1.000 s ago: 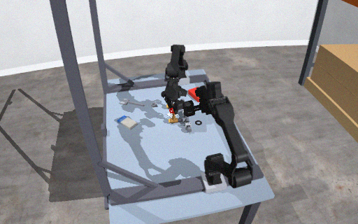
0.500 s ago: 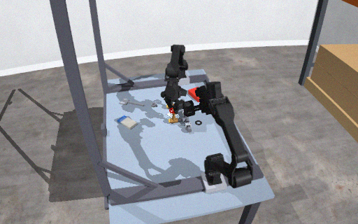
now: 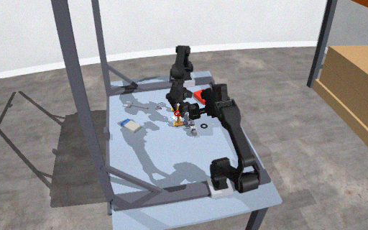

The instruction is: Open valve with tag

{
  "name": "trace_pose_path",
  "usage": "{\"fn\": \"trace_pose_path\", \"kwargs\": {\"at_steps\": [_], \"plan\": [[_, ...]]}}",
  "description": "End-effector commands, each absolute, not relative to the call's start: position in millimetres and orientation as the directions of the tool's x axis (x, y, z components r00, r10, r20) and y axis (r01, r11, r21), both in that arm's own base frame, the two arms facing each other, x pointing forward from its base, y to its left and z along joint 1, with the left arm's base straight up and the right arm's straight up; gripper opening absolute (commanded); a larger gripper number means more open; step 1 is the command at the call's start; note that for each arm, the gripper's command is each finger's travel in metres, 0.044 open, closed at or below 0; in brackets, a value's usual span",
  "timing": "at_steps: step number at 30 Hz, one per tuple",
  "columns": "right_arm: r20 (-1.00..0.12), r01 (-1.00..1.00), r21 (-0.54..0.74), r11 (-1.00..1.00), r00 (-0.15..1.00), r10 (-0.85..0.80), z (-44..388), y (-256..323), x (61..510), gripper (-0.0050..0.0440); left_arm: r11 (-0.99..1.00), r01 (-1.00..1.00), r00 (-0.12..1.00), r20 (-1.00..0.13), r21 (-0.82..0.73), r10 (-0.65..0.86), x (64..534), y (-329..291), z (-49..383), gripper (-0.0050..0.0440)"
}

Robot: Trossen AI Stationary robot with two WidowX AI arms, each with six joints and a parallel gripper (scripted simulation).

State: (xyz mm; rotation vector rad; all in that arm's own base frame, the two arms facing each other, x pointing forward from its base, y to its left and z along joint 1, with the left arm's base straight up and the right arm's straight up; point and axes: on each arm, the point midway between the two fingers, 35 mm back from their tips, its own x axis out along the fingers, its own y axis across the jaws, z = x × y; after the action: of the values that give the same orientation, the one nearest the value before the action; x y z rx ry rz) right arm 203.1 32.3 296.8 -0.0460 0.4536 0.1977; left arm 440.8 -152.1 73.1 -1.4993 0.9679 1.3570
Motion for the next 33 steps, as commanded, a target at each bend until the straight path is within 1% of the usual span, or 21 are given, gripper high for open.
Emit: {"fn": "trace_pose_path", "kwargs": {"at_steps": [1,4,6,7,9,15,21,23,28,33], "plan": [[-0.427,-0.203,-0.002,0.979,0.885,0.183,302.8,33.0,202.9,0.0400,-0.207,-0.942,0.273,-0.962,-0.263,-0.020,451.3,-152.3,139.7,0.0354],[-0.427,-0.203,-0.002,0.979,0.885,0.183,302.8,33.0,202.9,0.0400,-0.071,-0.957,0.283,-0.959,-0.281,-0.018,451.3,-150.6,145.2,0.0354],[-0.427,-0.203,-0.002,0.979,0.885,0.183,302.8,33.0,202.9,0.0400,-0.071,-0.957,0.283,-0.959,-0.281,-0.018,451.3,-150.6,145.2,0.0354],[-0.427,-0.203,-0.002,0.979,0.885,0.183,302.8,33.0,202.9,0.0400,-0.023,-0.959,0.282,-0.959,-0.281,-0.022,451.0,-151.1,145.5,0.0354],[-0.427,-0.203,-0.002,0.979,0.885,0.183,302.8,33.0,202.9,0.0400,0.076,-0.969,0.235,-0.972,-0.235,-0.011,449.4,-151.4,126.0,0.0354],[-0.427,-0.203,-0.002,0.979,0.885,0.183,302.8,33.0,202.9,0.0400,0.353,-0.908,0.236,-0.972,-0.227,-0.017,450.5,-152.5,128.7,0.0354],[-0.427,-0.203,-0.002,0.979,0.885,0.183,302.8,33.0,202.9,0.0400,0.602,-0.775,0.227,-0.974,-0.192,-0.019,449.7,-152.9,127.8,0.0354],[-0.427,-0.203,-0.002,0.979,0.885,0.183,302.8,33.0,202.9,0.0400,0.602,-0.775,0.227,-0.974,-0.192,-0.019,449.7,-152.9,127.8,0.0354],[-0.427,-0.203,-0.002,0.979,0.885,0.183,302.8,33.0,202.9,0.0400,0.773,-0.616,0.220,-0.975,-0.155,-0.020,449.0,-153.3,127.1,0.0354],[-0.427,-0.203,-0.002,0.979,0.885,0.183,302.8,33.0,202.9,0.0400,0.900,-0.421,0.212,-0.977,-0.112,-0.022,448.4,-153.7,126.4,0.0354]]}}
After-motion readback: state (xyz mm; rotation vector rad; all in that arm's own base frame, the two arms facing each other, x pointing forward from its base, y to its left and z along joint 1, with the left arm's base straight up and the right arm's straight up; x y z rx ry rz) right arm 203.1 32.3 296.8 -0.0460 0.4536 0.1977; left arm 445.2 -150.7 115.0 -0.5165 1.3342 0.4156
